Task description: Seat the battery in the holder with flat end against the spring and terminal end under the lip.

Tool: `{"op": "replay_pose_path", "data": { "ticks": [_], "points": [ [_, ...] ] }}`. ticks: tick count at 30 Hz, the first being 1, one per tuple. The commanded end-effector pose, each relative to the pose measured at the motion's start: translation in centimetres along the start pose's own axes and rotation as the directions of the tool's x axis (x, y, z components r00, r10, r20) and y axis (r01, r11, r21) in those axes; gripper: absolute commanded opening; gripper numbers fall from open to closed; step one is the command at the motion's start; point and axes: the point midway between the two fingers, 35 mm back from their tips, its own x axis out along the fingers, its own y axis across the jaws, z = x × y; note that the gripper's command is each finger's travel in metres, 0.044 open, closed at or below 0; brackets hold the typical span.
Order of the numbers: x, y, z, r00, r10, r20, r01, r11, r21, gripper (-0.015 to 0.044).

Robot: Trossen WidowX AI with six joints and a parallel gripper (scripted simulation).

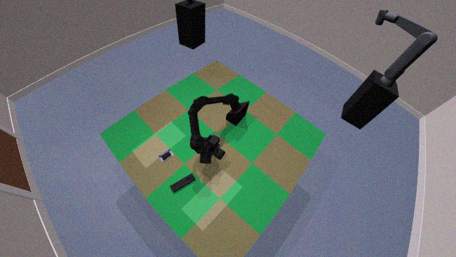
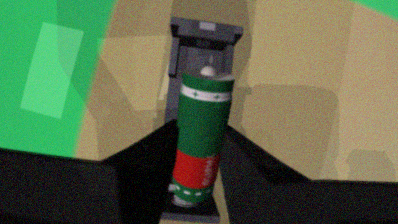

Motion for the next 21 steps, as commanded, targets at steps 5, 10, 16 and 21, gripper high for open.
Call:
{"op": "replay_pose_path", "data": {
  "ticks": [5,10,16,21],
  "points": [
    [0.14,-0.22,-0.55,0.999,-0.005,-0.051,0.005,1.0,0.005,0.0076],
    [0.22,-0.25,-0.53,0.997,-0.007,-0.071,0.007,1.0,0.004,0.0076],
    [0.32,-0.27,-0.5,0.995,-0.009,-0.095,0.009,1.0,0.002,0.0076],
    [0.39,-0.27,-0.45,0.993,-0.01,-0.114,0.011,1.0,0.001,0.0076]
  ]
}}
